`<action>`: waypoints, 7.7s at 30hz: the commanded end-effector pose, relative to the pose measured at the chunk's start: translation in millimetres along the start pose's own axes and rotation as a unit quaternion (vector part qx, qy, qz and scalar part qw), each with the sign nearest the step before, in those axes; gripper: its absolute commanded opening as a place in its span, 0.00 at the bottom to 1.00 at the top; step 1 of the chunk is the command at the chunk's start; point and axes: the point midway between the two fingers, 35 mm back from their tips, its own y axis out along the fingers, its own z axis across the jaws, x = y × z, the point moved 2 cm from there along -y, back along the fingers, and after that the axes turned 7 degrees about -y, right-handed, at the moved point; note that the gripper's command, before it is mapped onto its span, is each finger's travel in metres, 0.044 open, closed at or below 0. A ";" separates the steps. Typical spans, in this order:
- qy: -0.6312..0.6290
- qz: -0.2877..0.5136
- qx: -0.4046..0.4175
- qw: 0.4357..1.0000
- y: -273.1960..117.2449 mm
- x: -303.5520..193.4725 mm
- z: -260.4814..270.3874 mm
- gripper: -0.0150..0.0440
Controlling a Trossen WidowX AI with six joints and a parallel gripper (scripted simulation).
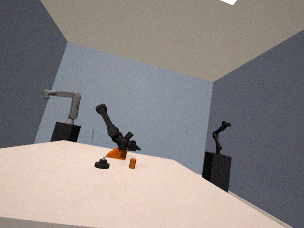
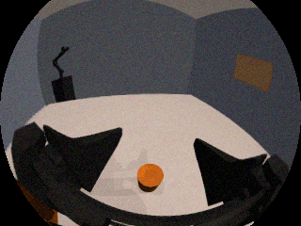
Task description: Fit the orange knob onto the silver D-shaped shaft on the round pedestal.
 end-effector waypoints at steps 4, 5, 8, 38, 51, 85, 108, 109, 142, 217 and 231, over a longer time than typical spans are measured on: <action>0.079 0.137 0.085 0.984 22.7 -0.3 3.2 1.00; 0.090 0.171 0.099 0.976 26.3 -0.1 4.2 1.00; 0.108 0.278 0.129 0.946 32.9 2.8 6.8 1.00; 0.005 0.606 0.066 0.793 20.5 52.9 -4.5 1.00; -0.074 0.596 0.126 0.790 20.6 52.9 -4.4 1.00; -0.097 0.593 0.142 0.787 40.9 -19.7 2.3 1.00; -0.096 0.594 0.142 0.786 48.6 -55.5 6.9 1.00; -0.097 0.594 0.142 0.786 48.8 -57.0 7.2 1.00; -0.097 0.591 0.143 0.788 35.9 12.8 -6.7 0.25; -0.390 0.507 -0.272 0.719 -8.6 148.7 21.7 0.25; -0.383 0.511 -0.260 0.724 -7.6 148.4 21.2 0.25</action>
